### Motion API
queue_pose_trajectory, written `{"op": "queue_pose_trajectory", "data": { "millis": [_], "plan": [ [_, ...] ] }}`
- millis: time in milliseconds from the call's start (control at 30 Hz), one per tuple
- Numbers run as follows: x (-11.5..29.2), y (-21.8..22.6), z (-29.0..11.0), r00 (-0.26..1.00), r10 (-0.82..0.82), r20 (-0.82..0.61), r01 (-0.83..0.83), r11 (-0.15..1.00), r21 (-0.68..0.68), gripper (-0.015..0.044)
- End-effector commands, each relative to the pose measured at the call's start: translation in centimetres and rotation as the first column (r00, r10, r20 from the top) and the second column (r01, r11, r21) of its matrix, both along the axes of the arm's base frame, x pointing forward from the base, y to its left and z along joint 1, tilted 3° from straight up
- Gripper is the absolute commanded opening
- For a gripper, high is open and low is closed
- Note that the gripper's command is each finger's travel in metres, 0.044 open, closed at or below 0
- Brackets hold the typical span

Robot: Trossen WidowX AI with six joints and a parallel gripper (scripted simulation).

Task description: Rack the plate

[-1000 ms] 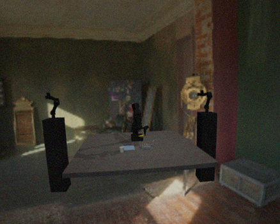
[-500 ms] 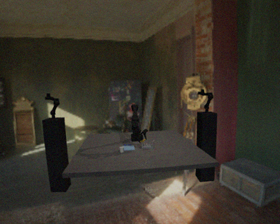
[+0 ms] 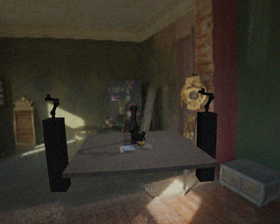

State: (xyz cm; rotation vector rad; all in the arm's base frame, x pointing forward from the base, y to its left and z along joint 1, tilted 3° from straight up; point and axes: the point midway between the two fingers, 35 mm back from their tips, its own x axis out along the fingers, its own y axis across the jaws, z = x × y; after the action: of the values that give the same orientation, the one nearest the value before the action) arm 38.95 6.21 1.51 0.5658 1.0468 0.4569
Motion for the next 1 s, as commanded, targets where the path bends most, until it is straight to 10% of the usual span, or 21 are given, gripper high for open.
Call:
{"op": "queue_pose_trajectory", "data": {
  "millis": [0, 967],
  "plan": [
    [0.1, -0.2, -0.4, 0.996, 0.034, 0.081, -0.037, 0.999, 0.035, 0.0000],
    [-4.3, -1.7, -1.0, 0.742, 0.208, 0.637, -0.318, 0.946, 0.062, 0.0000]
  ]
}}
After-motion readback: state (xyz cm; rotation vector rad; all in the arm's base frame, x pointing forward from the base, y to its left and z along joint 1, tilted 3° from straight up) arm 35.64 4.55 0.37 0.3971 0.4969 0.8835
